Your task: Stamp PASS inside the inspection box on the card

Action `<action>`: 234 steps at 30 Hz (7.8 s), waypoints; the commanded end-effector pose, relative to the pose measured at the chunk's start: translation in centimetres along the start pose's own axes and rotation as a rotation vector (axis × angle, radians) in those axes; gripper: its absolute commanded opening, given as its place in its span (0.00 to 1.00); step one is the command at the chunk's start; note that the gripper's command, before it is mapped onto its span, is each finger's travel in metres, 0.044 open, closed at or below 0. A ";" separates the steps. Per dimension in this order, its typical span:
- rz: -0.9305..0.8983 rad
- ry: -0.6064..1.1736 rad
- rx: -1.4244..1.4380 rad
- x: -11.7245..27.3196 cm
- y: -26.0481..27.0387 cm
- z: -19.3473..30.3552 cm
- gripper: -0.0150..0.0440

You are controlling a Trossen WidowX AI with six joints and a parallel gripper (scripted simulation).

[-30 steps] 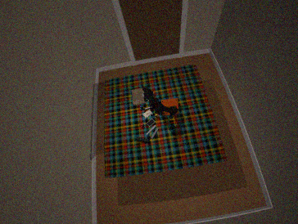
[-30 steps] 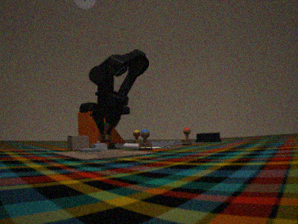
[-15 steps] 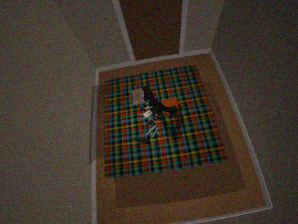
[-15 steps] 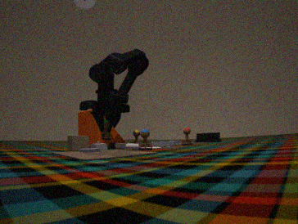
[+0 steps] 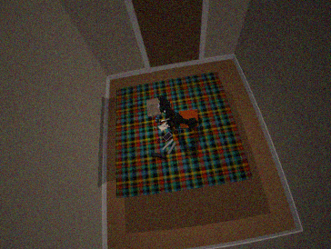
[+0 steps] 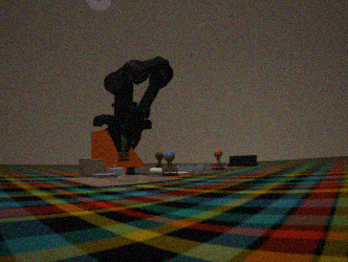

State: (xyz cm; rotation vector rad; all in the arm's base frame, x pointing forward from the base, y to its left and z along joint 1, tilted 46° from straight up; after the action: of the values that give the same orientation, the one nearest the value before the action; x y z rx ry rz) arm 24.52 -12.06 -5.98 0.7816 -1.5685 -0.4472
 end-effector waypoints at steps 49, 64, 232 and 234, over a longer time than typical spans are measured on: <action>0.008 0.007 0.007 2.6 0.1 0.1 0.25; 0.027 0.009 0.000 3.7 4.2 -3.3 0.25; -0.008 0.003 0.021 -2.3 24.1 -8.7 0.25; -0.008 0.003 0.021 -2.3 24.1 -8.7 0.25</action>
State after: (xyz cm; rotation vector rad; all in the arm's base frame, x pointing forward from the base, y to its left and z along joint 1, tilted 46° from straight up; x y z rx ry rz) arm 27.67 7.43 10.32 0.8013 -1.5707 -0.4326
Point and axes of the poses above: the point midway between the two fingers, 35 mm back from their tips, its own x axis back along the fingers, its own y axis across the jaws, z = x × y, the point moved 1 cm from there along x, back along the fingers, and after that the axes turned 8 degrees about x, right-handed, at the moved point
